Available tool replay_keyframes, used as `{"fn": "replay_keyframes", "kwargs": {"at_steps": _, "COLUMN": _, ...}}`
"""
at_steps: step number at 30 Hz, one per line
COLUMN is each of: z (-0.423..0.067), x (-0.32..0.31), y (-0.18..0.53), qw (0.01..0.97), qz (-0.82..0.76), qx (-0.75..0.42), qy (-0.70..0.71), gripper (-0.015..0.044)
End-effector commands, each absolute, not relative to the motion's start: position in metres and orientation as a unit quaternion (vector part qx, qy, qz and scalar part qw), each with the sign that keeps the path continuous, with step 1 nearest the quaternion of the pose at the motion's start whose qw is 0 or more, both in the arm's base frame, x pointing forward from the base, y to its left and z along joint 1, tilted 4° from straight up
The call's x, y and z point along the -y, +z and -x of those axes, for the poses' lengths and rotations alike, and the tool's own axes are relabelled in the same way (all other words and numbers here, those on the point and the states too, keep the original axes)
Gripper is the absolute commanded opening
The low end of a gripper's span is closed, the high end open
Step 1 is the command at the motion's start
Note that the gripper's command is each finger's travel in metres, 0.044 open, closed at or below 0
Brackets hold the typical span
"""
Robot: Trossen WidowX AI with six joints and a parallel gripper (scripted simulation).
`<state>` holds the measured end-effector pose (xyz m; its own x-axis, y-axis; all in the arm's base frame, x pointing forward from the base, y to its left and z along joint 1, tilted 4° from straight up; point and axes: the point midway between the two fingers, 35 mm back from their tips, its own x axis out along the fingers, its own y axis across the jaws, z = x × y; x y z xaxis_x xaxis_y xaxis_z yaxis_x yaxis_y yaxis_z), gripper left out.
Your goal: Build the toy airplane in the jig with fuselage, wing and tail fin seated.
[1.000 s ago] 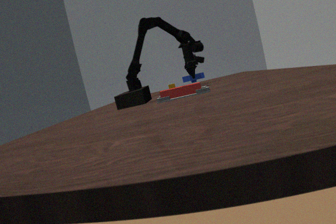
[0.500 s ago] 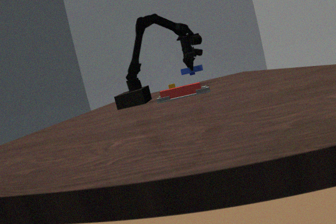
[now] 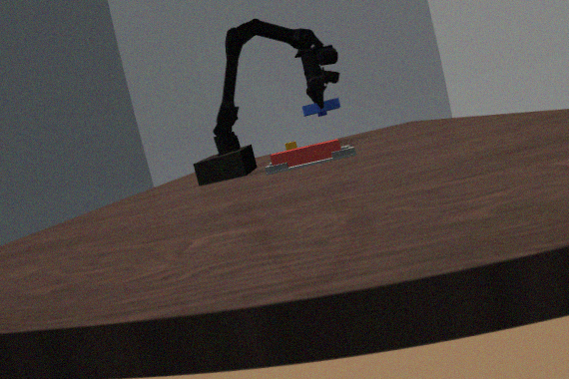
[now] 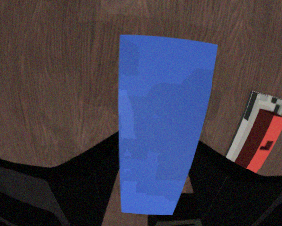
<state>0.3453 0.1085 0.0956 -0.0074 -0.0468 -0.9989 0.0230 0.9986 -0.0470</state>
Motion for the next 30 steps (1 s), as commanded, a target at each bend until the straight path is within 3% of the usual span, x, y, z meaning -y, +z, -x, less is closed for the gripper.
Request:
{"fn": "replay_keyframes", "kwargs": {"at_steps": 1, "z": -0.345, "x": -0.103, "y": 0.097, "qw": 0.703, "qz": 0.015, "qx": -0.710, "qy": -0.018, "gripper": 0.0000}}
{"fn": "replay_keyframes", "kwargs": {"at_steps": 30, "z": -0.341, "x": -0.009, "y": 0.088, "qw": 0.682, "qz": 0.176, "qx": -0.695, "qy": 0.146, "gripper": 0.0000}}
